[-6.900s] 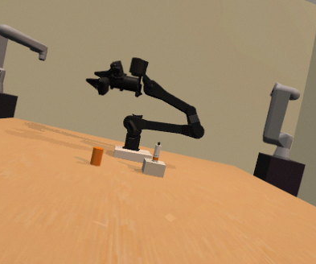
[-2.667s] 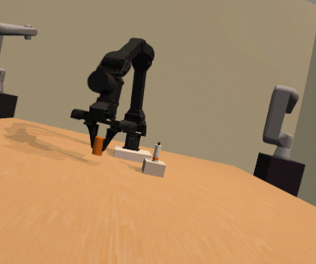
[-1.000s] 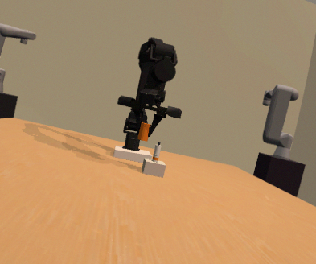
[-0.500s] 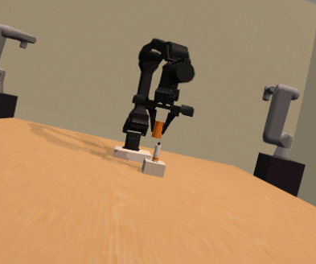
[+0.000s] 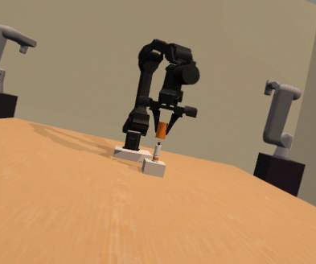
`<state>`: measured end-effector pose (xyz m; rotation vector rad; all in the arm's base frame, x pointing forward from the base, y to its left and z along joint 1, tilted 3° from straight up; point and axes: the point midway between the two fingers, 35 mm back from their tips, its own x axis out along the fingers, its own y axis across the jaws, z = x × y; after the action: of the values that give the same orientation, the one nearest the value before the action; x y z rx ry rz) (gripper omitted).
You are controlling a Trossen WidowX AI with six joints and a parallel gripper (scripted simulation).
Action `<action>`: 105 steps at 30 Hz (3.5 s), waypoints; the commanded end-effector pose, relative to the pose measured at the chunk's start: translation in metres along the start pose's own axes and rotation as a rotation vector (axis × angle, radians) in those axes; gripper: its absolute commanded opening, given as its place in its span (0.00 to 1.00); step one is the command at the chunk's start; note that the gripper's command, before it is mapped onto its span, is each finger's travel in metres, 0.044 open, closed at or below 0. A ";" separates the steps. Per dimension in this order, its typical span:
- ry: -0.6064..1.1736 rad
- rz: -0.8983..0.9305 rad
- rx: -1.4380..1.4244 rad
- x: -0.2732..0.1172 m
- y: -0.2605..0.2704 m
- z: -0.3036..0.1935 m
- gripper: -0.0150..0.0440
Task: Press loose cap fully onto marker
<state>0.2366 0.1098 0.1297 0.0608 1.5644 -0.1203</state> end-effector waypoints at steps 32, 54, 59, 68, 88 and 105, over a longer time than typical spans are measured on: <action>0.000 0.003 0.004 0.053 0.001 0.000 0.25; 0.000 0.000 0.006 0.053 0.000 -0.001 0.83; 0.000 0.000 0.006 0.053 0.000 -0.001 1.00; 0.000 0.001 0.006 -0.022 0.000 0.000 1.00; -0.001 0.003 -0.274 -0.012 -0.003 0.000 0.29; -0.001 0.003 -0.274 -0.007 -0.003 0.000 0.25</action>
<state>0.2360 0.1065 0.1400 -0.1508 1.5674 0.0918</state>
